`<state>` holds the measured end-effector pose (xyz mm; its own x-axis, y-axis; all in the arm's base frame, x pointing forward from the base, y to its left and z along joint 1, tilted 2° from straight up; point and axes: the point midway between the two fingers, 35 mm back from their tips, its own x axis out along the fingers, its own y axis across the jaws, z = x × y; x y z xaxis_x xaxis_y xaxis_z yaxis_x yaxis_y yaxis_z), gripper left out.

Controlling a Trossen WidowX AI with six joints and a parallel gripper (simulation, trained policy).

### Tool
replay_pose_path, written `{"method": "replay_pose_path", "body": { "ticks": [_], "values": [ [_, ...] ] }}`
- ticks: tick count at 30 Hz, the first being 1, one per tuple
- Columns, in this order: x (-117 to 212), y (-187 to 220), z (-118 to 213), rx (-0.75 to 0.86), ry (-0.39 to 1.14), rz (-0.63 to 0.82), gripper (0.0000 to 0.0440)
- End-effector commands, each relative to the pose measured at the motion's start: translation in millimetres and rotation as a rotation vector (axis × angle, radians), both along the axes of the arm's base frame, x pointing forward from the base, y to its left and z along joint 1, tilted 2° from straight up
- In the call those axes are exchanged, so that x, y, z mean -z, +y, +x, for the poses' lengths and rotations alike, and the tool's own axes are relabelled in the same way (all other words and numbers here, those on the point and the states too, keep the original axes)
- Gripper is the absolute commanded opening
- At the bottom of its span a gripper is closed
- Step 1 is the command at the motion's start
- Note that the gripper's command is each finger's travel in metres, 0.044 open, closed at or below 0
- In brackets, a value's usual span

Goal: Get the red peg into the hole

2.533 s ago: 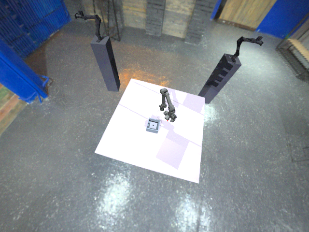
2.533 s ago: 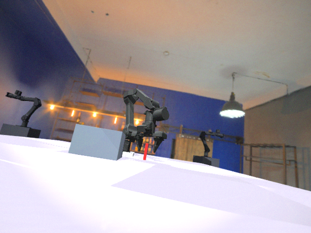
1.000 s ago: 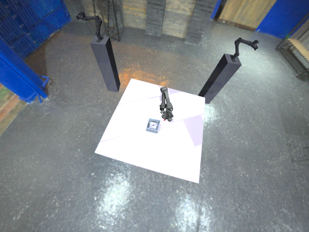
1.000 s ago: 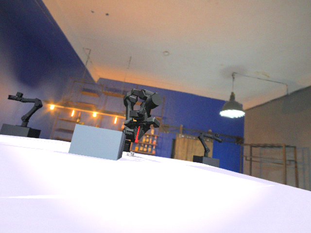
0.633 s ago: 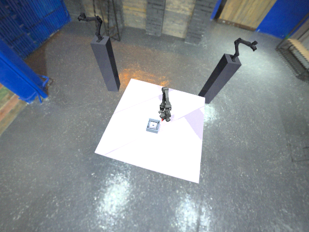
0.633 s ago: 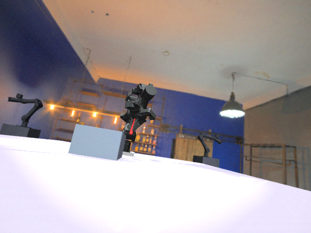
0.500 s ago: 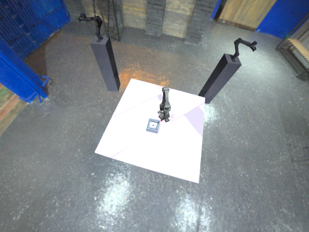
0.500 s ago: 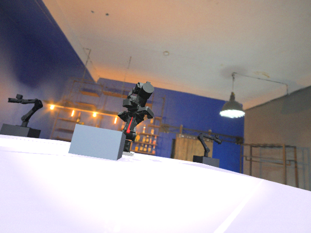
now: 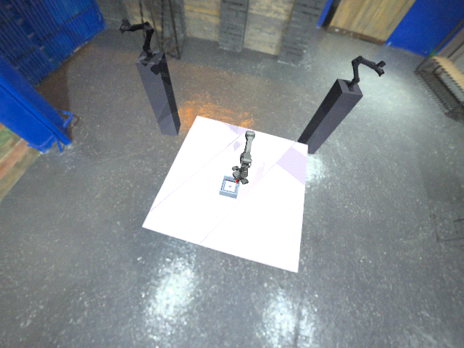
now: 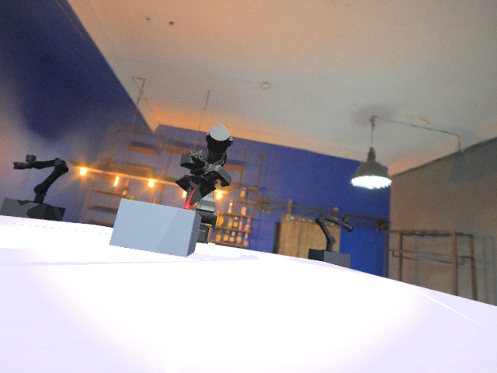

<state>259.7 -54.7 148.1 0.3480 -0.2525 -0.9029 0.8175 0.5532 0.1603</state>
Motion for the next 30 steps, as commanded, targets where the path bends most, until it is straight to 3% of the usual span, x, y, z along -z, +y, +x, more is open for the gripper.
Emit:
{"method": "replay_pose_path", "body": {
  "ticks": [1,27,30],
  "values": [
    [3,-11,7,0.018,-0.004,-0.002,0.0001],
    [46,-47,30,0.068,0.078,0.049,0.0],
    [52,-49,31,0.06,0.1,0.048,0.0024]
  ]
}}
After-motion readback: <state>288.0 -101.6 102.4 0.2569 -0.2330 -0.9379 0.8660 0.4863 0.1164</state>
